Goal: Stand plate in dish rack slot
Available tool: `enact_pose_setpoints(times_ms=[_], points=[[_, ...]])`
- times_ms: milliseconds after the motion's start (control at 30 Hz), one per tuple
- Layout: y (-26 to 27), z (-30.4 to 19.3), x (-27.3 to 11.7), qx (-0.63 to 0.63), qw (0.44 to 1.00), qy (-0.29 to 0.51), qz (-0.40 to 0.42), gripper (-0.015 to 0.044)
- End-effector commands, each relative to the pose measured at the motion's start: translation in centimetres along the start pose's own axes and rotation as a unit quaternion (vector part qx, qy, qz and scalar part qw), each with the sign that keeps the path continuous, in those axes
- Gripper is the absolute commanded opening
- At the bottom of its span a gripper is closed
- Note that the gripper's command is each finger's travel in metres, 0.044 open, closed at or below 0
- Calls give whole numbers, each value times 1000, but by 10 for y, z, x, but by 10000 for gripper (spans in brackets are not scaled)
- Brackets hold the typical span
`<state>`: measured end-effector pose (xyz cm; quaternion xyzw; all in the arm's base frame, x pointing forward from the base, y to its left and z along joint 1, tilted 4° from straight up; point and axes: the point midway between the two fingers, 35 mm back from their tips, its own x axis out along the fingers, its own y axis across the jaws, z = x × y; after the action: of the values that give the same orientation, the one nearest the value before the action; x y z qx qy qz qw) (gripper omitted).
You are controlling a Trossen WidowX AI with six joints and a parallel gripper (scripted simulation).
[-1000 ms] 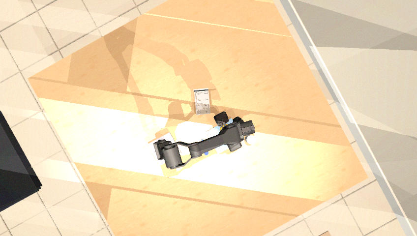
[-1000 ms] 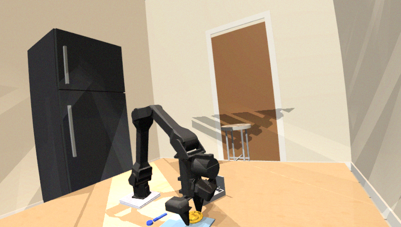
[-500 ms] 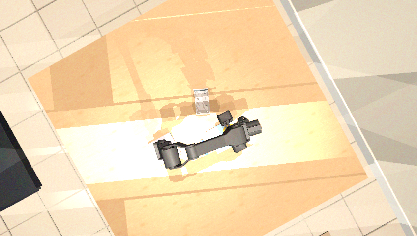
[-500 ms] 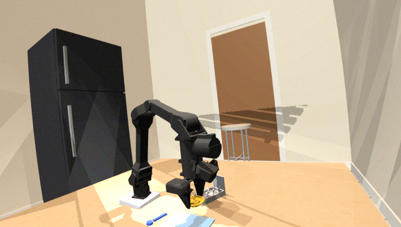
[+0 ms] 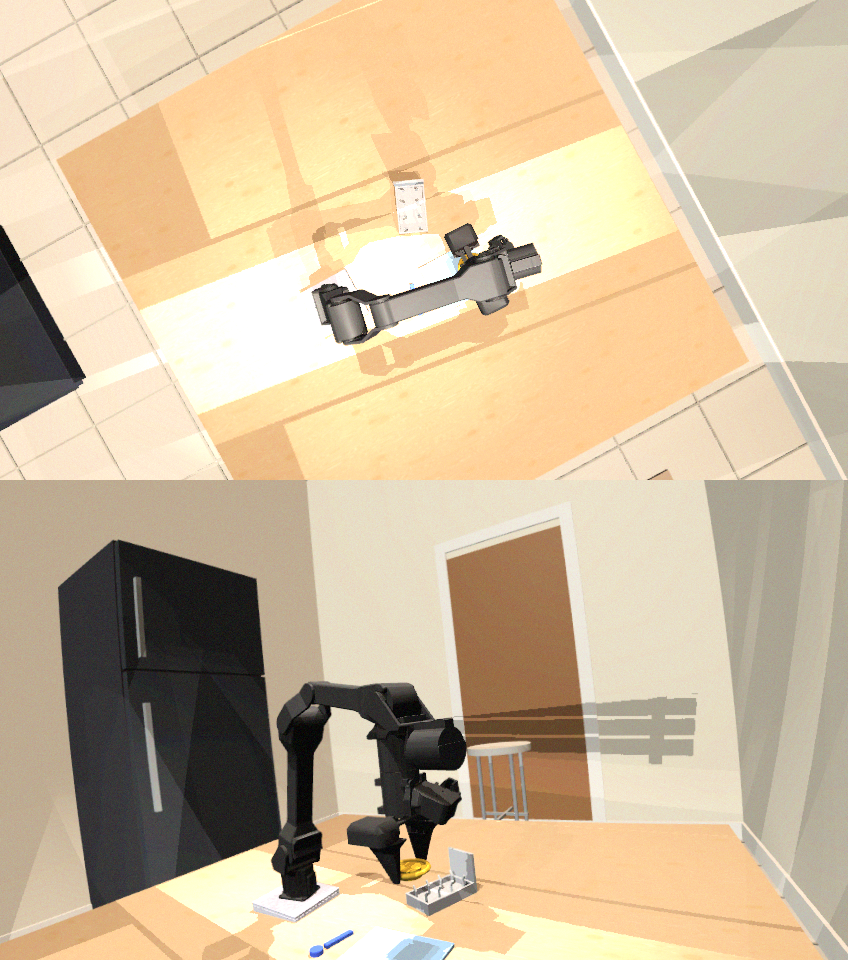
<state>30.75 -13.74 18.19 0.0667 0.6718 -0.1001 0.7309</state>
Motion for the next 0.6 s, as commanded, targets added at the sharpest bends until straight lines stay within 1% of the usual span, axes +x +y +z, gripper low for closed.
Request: enact_pose_setpoints(times_ms=[0, 333, 467, 567], points=[[0, 1, -15, 4, 1000, -5, 0, 0], [0, 0, -44, 0, 1000, -5, 0, 0], [0, -2, -48, -1, 1000, -4, 0, 0], [17, -12, -50, 24, 1000, -4, 1, 0]])
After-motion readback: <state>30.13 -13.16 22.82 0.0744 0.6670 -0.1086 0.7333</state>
